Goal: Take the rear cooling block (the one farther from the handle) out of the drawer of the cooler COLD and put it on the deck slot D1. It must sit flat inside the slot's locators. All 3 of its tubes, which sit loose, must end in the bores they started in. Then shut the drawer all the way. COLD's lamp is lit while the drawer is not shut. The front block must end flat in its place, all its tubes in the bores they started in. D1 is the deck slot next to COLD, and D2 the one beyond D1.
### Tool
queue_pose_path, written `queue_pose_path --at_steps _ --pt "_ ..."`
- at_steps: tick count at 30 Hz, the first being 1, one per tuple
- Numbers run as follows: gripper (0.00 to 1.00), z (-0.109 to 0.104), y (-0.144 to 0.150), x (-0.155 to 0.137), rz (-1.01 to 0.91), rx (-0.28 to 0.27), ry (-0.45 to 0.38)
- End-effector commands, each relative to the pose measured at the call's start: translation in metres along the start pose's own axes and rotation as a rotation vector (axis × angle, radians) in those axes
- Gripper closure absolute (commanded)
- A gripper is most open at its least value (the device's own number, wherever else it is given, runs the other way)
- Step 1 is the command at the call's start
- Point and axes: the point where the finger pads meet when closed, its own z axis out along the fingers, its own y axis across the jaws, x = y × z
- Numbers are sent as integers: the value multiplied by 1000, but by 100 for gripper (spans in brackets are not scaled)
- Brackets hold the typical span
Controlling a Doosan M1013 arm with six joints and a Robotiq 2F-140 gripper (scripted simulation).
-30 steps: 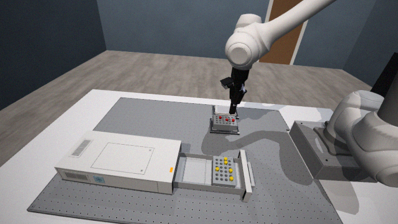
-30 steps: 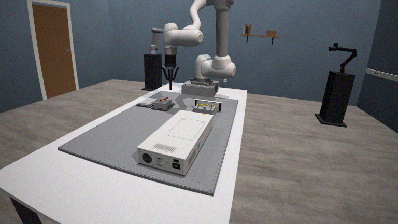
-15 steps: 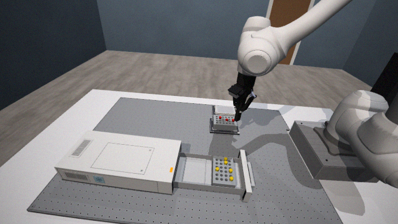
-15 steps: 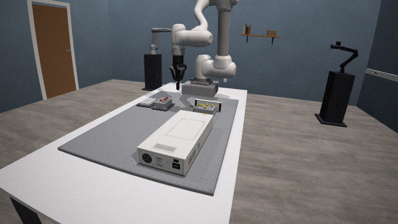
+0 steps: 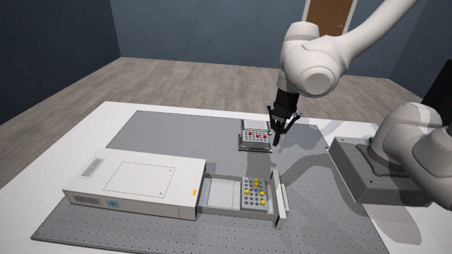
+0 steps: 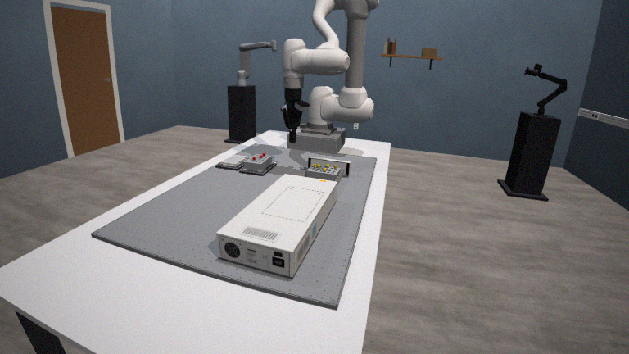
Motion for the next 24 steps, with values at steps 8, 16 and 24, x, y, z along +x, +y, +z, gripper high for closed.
queue_pose_path --at_steps 8,16,24 --pt "90 0 -30 25 -269 -6 1" --pt "90 1 -54 45 -482 -6 0" --pt "90 2 -73 59 -478 -6 0"
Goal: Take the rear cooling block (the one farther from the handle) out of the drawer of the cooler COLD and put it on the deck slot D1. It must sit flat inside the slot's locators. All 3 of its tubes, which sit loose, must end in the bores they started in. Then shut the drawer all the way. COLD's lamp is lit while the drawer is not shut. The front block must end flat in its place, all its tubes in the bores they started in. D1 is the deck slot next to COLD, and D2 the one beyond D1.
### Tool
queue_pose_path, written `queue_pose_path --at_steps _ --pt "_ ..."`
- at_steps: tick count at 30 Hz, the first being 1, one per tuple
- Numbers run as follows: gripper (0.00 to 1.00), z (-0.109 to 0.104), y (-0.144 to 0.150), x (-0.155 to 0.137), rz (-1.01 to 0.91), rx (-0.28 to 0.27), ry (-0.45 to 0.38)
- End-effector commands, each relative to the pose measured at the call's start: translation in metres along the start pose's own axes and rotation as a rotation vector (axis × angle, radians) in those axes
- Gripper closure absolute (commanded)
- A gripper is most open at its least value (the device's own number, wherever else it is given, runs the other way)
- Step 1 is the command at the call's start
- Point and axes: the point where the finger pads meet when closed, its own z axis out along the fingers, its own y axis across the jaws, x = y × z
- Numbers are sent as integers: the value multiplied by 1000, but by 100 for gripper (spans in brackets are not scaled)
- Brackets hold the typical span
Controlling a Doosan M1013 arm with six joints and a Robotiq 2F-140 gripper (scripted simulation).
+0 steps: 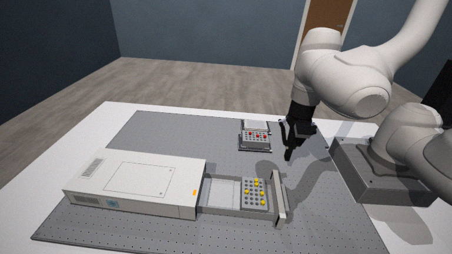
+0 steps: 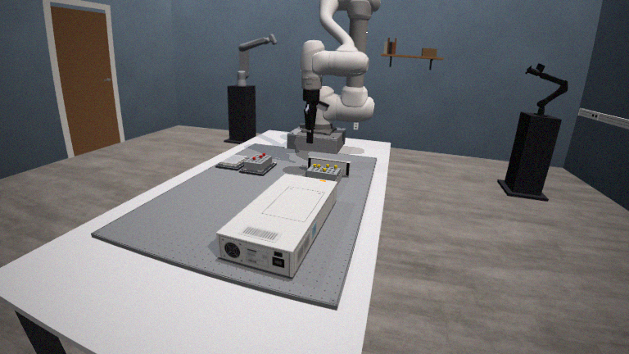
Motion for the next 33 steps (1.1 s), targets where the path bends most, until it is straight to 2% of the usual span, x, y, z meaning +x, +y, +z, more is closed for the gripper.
queue_pose_path --at_steps 1,27,33 --pt "90 -1 -6 15 -10 -6 -2" --pt "90 3 -43 103 -12 -7 -2" --pt "90 3 -44 105 -12 -6 -3"
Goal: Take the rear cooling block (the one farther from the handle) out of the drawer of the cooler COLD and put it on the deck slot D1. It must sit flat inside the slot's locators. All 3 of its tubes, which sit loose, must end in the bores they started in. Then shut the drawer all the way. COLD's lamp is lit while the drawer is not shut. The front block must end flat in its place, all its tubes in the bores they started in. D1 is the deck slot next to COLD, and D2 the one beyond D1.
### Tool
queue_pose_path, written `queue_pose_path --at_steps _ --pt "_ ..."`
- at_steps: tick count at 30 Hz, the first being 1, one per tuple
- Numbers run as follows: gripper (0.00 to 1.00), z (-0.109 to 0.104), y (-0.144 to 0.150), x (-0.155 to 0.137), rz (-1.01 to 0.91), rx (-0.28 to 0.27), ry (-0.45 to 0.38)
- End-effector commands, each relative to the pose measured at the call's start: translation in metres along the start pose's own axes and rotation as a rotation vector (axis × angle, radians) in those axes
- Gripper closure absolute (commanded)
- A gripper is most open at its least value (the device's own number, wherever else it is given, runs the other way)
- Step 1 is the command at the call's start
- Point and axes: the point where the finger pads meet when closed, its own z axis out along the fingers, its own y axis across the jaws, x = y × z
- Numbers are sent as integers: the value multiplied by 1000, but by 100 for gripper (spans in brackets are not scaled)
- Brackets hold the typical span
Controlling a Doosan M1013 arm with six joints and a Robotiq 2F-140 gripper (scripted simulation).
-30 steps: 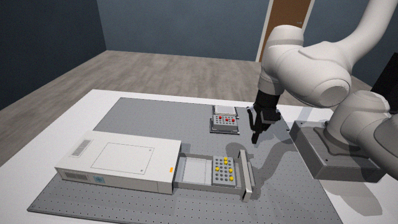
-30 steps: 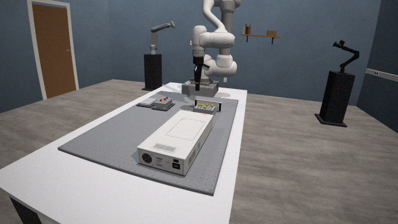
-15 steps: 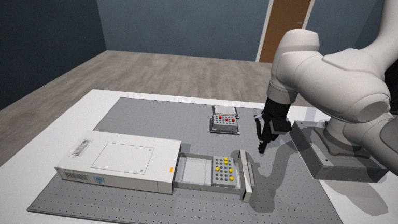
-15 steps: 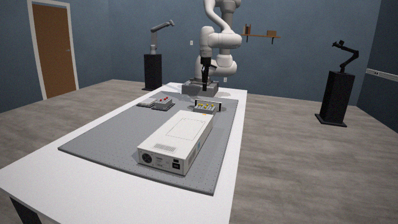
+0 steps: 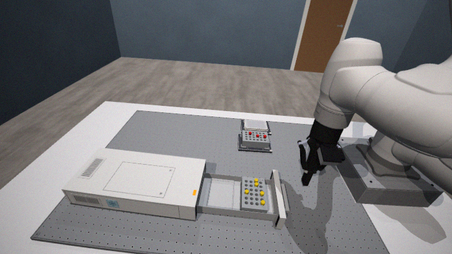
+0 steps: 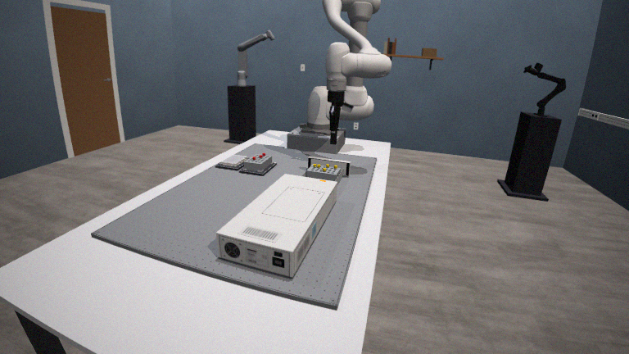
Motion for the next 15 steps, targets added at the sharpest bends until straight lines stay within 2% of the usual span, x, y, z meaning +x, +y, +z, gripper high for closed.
queue_pose_path --at_steps 1,15 --pt "90 0 -1 3 -5 -4 -5" --pt "90 18 -2 2 -6 -1 -6"
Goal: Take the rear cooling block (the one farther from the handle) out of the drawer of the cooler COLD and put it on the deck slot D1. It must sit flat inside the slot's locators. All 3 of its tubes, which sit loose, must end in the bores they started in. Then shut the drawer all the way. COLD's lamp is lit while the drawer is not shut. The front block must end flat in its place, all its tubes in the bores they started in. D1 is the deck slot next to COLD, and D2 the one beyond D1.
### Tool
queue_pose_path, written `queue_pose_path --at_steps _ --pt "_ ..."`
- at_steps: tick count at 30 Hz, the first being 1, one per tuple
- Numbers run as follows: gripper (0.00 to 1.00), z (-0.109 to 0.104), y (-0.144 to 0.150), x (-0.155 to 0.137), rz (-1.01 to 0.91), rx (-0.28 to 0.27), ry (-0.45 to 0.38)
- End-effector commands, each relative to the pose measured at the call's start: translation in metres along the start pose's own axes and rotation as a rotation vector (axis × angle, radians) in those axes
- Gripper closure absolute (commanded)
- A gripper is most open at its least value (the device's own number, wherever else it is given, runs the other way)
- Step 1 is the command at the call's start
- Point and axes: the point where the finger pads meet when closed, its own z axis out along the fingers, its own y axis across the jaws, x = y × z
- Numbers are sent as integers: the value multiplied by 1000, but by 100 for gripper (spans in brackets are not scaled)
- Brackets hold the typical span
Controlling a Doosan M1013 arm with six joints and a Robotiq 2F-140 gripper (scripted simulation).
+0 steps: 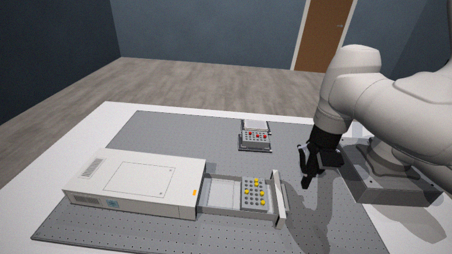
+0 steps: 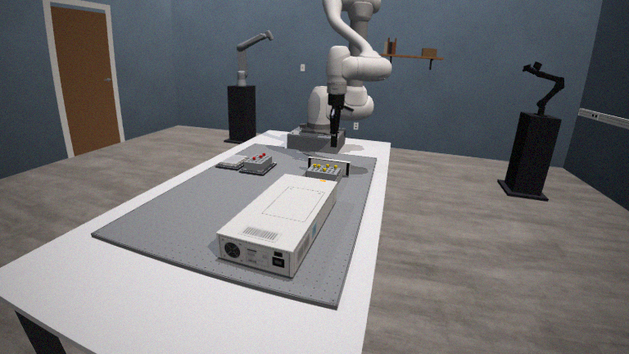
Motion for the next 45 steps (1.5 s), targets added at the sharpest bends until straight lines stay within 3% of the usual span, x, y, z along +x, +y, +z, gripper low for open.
queue_pose_path --at_steps 1,45 --pt "90 5 1 1 -5 -2 -5" --pt "90 59 0 0 -6 0 -5"
